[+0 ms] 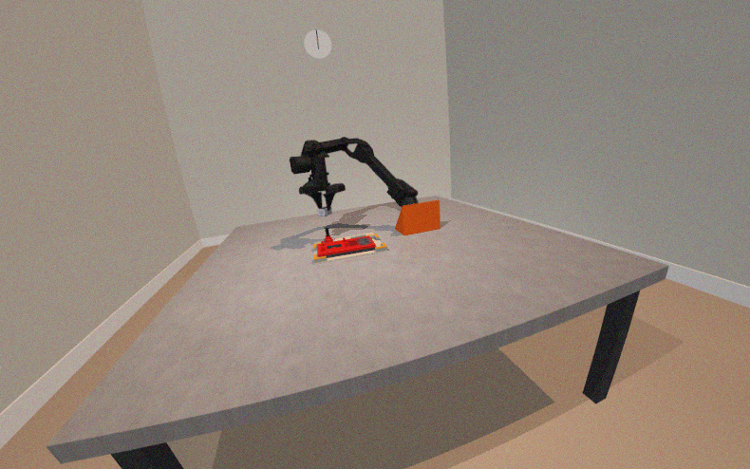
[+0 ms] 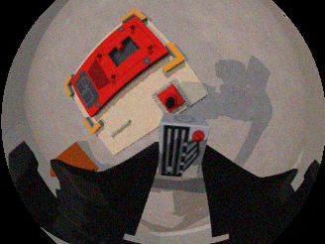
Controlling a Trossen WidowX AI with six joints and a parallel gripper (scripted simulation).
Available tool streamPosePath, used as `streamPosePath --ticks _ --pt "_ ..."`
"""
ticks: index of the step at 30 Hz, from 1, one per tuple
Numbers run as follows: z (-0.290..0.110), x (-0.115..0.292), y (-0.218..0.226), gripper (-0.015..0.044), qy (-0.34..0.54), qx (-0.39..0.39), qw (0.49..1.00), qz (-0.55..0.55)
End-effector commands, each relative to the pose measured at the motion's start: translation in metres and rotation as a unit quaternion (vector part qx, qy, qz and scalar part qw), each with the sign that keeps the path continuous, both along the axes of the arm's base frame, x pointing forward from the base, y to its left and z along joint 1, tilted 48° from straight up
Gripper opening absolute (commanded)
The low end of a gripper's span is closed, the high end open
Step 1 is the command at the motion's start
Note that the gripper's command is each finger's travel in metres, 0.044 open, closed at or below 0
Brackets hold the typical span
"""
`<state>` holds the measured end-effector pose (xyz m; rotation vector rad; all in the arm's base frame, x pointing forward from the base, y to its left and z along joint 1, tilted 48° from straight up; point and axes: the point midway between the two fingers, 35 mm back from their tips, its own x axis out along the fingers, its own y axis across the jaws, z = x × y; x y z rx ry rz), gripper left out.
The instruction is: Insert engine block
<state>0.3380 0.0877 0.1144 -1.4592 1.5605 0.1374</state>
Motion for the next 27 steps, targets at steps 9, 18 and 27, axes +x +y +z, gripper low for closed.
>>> streamPosePath --ticks 9,18,27 --pt "-0.037 0.001 0.016 0.0 -0.069 0.019 0.995 -0.072" --pt "-0.064 0.001 0.027 0.0 -0.13 0.034 0.983 -0.129" --pt "-0.091 -0.002 0.037 0.0 -0.187 0.047 0.964 -0.184"
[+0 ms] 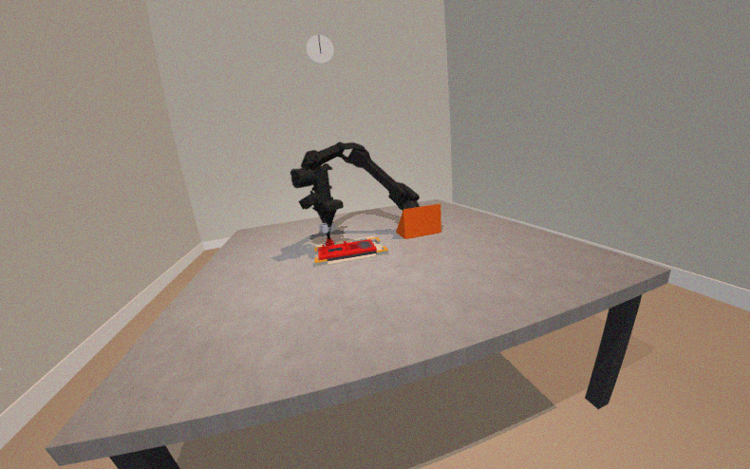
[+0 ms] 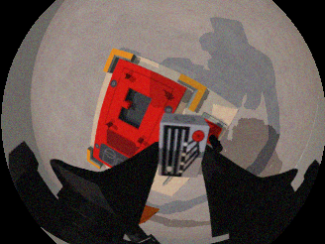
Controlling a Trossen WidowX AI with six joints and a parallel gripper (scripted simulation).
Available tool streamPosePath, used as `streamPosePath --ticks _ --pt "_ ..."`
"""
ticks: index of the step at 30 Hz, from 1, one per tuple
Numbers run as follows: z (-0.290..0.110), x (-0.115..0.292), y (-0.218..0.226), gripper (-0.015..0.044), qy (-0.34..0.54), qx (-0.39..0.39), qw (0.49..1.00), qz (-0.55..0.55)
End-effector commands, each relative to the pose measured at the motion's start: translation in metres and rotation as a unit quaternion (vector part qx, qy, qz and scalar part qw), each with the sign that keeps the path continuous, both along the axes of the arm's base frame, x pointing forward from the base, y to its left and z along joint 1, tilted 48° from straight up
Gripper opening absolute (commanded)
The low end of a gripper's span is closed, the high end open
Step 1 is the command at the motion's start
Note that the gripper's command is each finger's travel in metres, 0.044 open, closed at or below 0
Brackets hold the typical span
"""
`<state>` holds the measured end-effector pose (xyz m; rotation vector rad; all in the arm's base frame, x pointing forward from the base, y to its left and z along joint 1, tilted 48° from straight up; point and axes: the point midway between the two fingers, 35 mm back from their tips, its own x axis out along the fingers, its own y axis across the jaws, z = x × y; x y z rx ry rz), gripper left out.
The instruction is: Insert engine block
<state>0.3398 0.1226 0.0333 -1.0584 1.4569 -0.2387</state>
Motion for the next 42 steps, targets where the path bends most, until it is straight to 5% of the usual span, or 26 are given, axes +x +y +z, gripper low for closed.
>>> streamPosePath --ticks 1,23,29,42 --pt "-0.013 -0.004 0.003 0.0 -0.016 0.005 1.0 -0.022" --pt "-0.071 -0.015 0.019 0.0 -0.143 0.034 0.979 -0.142" --pt "-0.071 -0.015 0.019 0.0157 -0.151 0.036 0.977 -0.149" --pt "-0.071 -0.015 0.019 0.016 -0.144 0.034 0.979 -0.143"
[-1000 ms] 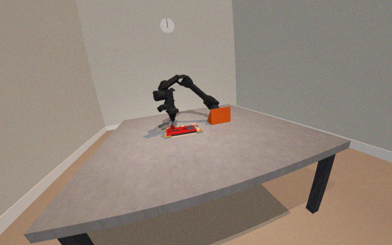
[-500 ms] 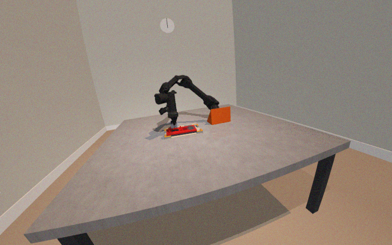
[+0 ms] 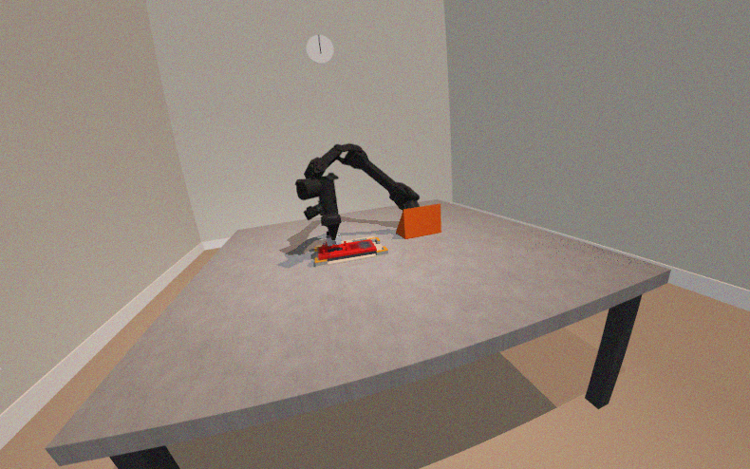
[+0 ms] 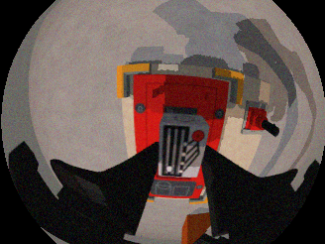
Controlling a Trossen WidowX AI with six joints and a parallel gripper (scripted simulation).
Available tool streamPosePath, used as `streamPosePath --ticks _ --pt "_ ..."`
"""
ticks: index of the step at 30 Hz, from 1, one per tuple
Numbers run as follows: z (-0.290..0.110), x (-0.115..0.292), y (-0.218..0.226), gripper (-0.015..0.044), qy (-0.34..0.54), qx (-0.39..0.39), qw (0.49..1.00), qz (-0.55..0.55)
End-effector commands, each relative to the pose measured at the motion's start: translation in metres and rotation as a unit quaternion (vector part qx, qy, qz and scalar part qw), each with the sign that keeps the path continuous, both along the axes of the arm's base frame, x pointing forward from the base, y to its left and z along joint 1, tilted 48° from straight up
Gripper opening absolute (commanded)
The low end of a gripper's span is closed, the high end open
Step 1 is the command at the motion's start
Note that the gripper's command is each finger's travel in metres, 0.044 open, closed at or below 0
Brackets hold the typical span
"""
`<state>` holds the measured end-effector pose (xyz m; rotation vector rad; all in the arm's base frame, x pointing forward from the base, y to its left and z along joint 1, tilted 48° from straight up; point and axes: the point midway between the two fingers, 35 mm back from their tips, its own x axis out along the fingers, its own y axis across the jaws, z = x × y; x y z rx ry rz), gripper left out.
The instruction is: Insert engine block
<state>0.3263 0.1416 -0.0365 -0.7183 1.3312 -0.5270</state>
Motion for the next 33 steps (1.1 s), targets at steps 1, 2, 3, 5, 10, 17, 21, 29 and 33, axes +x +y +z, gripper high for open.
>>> streamPosePath --ticks 1,2,3,5,10,17,21,29,33 --pt "-0.0012 -0.0011 -0.0001 0.016 0.004 0.001 1.0 0.001" --pt "-0.0019 -0.0017 -0.0001 0.016 0.005 0.0 1.0 0.002" --pt "-0.0026 -0.0024 -0.0001 0.016 0.007 0.0 1.0 0.004" --pt "-0.0027 -0.0025 -0.0001 0.016 0.007 0.0 1.0 0.004" --pt "-0.0026 -0.0024 -0.0001 0.016 0.006 0.0 1.0 0.003" --pt "-0.0026 -0.0024 -0.0001 0.016 0.006 0.0 1.0 0.003" --pt "-0.0026 -0.0024 -0.0001 0.016 0.006 0.0 1.0 0.003" --pt "-0.0039 -0.0019 -0.0012 0.016 0.0 0.002 1.0 -0.003" --pt "-0.0046 -0.0017 -0.0019 0.016 0.002 0.001 1.0 -0.001"
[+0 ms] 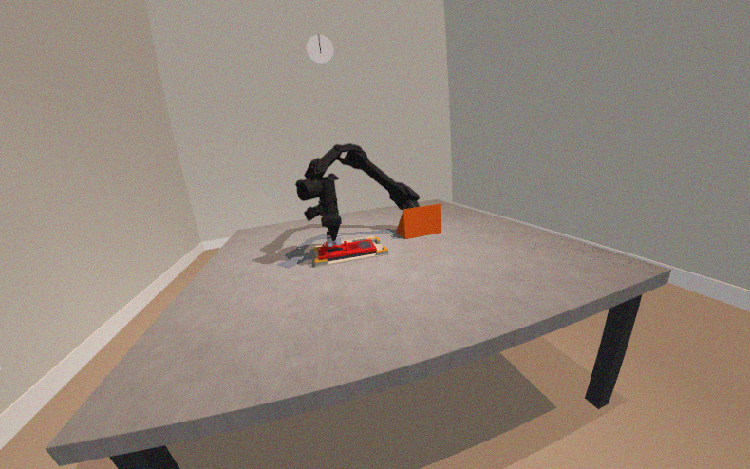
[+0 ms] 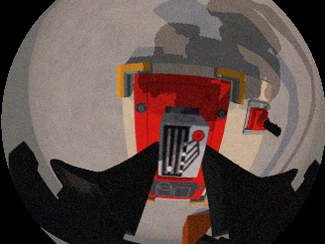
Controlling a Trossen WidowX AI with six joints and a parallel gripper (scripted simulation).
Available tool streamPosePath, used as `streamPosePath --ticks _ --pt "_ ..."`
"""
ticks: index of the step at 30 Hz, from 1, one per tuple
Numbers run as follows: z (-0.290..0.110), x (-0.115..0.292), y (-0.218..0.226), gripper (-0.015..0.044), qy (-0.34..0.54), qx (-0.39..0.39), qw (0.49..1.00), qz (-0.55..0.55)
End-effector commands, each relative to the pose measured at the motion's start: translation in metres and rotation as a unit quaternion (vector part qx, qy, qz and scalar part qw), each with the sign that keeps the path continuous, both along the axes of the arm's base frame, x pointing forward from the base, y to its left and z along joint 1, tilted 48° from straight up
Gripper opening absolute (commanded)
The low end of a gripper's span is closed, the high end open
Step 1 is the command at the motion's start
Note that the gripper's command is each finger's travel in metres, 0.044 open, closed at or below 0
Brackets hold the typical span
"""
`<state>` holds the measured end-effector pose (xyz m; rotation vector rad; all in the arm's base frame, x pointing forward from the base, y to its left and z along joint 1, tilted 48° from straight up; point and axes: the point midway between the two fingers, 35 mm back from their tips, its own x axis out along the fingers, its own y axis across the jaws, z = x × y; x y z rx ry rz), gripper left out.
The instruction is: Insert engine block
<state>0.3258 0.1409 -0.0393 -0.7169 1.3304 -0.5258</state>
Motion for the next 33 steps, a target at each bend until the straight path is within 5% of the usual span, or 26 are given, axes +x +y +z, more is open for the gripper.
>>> streamPosePath --ticks 1,33 --pt "-0.002 -0.0012 -0.0013 0.016 0.004 0.0 1.0 0.0" --pt "-0.0069 0.0005 -0.007 0.016 0.007 -0.001 1.0 0.003"
